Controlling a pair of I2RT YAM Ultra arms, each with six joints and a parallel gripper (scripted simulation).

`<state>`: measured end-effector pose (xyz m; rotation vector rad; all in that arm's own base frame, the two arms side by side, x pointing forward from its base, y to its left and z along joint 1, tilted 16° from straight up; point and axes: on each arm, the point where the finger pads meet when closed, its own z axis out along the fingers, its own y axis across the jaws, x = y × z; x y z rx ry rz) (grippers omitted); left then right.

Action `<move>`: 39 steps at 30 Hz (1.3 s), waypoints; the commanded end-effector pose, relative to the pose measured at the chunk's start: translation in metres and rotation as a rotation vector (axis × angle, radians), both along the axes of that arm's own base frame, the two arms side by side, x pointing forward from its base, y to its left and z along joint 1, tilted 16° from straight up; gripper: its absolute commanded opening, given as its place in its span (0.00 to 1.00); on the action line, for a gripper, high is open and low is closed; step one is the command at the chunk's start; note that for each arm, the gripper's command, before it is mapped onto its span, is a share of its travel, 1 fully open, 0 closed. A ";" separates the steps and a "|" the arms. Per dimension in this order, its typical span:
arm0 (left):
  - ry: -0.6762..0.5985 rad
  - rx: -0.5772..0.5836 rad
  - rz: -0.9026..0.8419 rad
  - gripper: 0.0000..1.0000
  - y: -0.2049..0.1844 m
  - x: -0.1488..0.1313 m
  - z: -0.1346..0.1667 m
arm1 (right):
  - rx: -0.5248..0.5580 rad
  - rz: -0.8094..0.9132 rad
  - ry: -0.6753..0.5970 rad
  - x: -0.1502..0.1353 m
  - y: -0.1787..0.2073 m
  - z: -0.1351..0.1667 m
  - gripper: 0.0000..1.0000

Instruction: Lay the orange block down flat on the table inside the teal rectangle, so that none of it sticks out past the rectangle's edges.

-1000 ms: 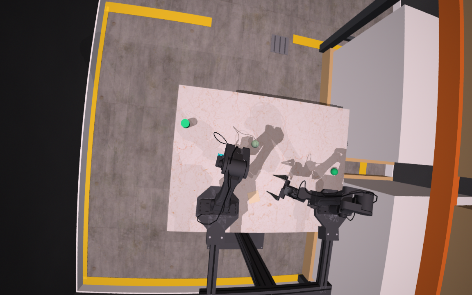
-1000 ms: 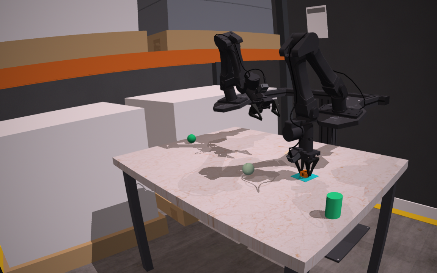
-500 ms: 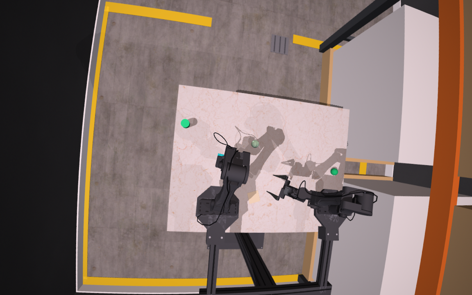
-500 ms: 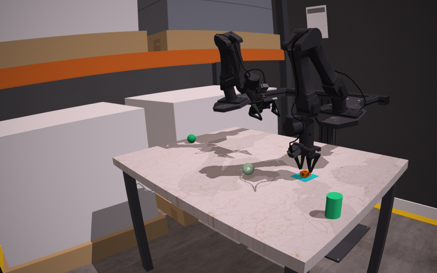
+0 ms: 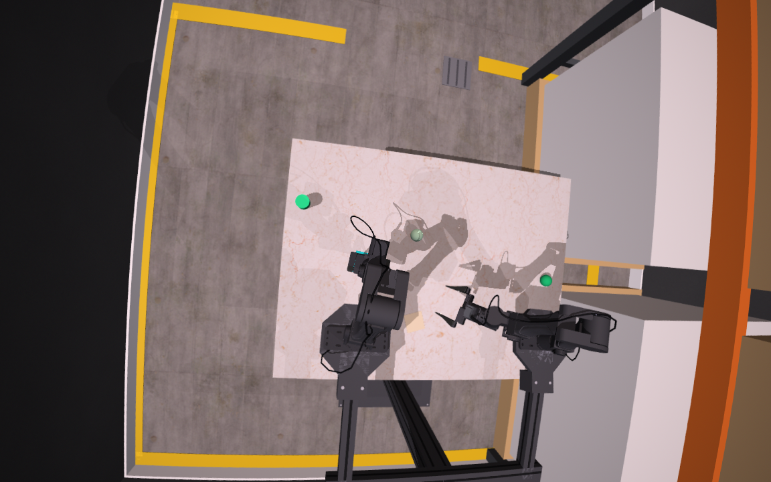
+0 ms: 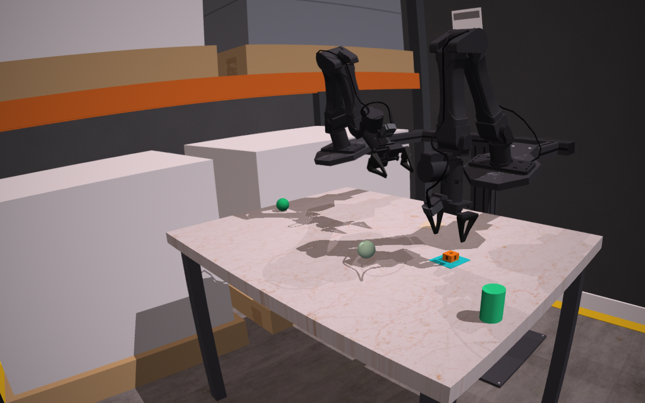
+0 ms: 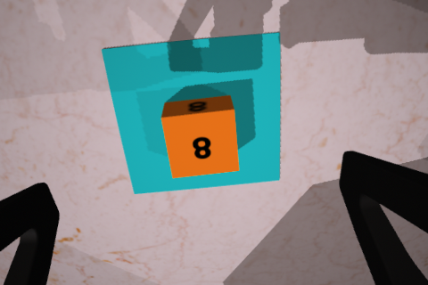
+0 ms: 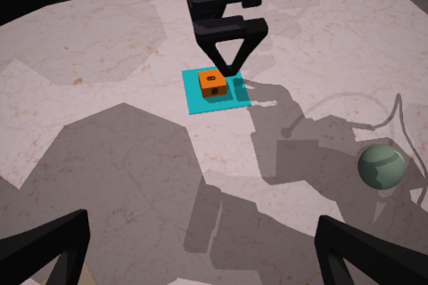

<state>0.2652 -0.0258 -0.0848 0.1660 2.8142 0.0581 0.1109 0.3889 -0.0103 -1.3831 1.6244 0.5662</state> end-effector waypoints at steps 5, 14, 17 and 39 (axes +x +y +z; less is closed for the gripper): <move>0.044 0.019 0.064 1.00 0.004 -0.010 0.001 | 0.026 0.008 -0.005 -0.001 0.006 0.008 1.00; -0.078 0.077 0.446 1.00 0.008 -0.025 0.015 | 0.026 0.008 -0.005 -0.001 0.006 0.008 1.00; -0.135 0.077 0.530 1.00 0.006 -0.028 0.021 | 0.026 0.008 -0.005 -0.001 0.006 0.008 1.00; -0.469 -0.074 0.881 1.00 -0.007 -0.045 0.052 | 0.026 0.008 -0.005 -0.001 0.006 0.008 1.00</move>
